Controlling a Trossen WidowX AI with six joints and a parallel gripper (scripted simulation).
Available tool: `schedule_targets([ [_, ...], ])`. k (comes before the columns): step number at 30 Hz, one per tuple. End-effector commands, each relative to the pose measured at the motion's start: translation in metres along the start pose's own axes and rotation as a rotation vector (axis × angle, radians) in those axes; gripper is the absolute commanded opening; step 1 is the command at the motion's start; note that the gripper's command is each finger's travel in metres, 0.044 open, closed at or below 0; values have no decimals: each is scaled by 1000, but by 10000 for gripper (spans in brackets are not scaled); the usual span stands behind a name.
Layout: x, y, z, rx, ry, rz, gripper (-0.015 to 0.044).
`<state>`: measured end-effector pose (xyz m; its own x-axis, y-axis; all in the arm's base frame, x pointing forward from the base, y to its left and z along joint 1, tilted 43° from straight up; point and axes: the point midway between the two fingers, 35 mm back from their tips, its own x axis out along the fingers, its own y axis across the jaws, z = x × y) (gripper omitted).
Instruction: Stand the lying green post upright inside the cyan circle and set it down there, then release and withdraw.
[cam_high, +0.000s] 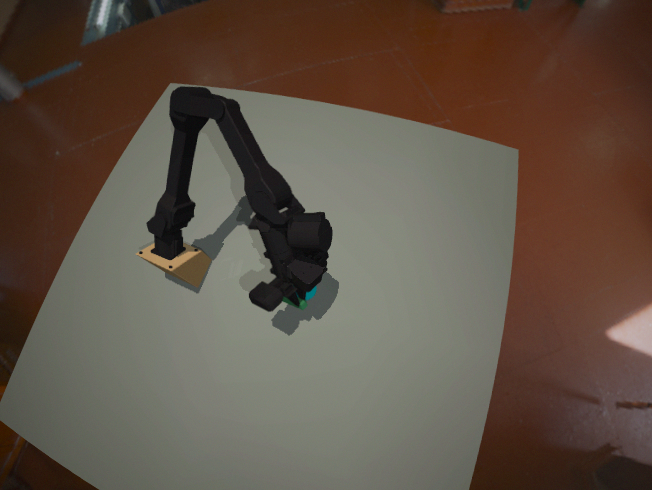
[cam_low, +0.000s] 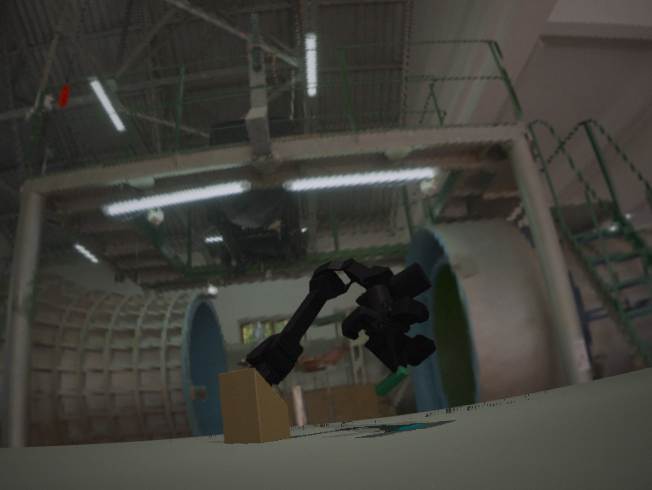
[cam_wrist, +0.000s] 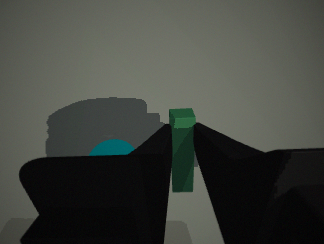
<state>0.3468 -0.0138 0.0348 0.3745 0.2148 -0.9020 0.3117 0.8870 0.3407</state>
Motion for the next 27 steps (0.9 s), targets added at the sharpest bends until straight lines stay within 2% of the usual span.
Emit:
schedule_targets([
  [1, 1, 1, -1, 1, -29, -11, 23],
  [27, 2, 4, 0, 20, -195, -42, 23],
])
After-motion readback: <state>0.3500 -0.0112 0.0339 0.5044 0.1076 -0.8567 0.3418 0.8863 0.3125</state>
